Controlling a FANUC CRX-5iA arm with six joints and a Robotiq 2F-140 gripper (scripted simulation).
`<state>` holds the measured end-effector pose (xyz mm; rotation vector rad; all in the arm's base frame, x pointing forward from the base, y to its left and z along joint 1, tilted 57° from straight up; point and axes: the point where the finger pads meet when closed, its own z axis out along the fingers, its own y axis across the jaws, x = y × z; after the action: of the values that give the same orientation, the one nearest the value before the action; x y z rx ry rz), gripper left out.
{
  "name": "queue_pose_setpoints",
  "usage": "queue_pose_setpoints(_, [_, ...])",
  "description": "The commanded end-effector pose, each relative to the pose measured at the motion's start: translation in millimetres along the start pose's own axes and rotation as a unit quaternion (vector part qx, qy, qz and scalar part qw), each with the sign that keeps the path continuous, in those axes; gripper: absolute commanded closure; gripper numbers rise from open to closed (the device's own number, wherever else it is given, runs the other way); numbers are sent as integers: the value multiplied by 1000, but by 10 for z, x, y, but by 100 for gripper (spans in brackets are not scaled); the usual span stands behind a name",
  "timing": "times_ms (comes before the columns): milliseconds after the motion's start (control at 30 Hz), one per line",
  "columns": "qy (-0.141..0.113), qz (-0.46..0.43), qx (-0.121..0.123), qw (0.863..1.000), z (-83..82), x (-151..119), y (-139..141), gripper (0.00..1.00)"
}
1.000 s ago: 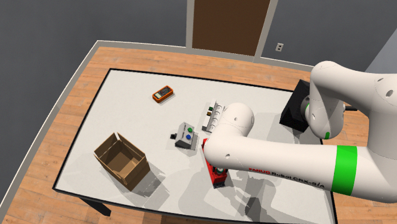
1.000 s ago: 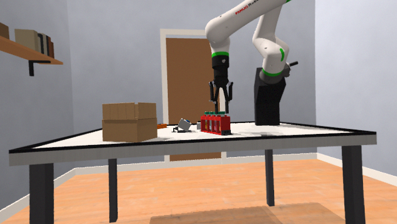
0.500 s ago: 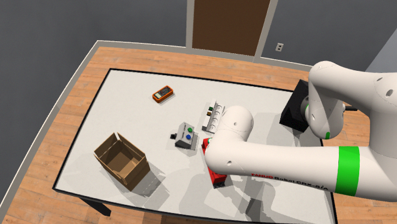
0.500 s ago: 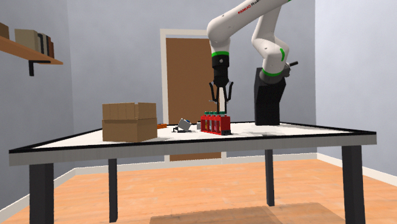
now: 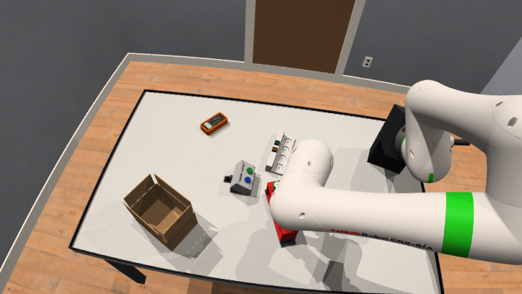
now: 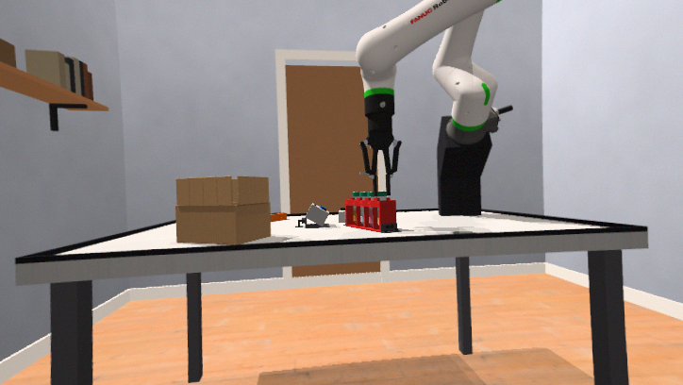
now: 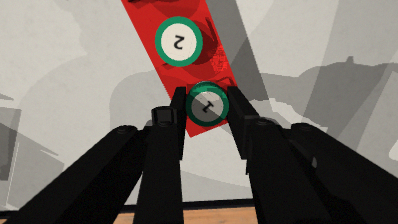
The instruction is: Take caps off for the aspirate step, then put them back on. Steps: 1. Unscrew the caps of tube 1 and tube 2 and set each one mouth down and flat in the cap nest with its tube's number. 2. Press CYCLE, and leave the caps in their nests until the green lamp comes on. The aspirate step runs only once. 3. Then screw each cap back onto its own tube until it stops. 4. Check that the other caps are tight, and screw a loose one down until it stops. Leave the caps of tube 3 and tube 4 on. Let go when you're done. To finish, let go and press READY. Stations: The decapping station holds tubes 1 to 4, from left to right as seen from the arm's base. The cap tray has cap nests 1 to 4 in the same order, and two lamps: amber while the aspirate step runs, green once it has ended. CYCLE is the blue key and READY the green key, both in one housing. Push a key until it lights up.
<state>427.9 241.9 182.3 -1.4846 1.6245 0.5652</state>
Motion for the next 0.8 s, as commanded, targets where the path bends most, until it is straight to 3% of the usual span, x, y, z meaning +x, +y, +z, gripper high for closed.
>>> queue_pose_setpoints(0, [-2, -90, 1, 996, -6, 2, -4, 70])
queue_pose_setpoints(167, [-2, -214, 1, 977, -7, 1, -4, 70])
queue_pose_setpoints(367, [-2, -357, 1, 934, -9, 1, -4, 70])
queue_pose_setpoints(433, [-2, -357, 1, 934, -9, 1, -4, 70])
queue_pose_setpoints(567, [-2, -448, 2, 894, -9, 1, -4, 70])
queue_pose_setpoints(767, [-2, -448, 2, 894, -10, 1, -4, 70])
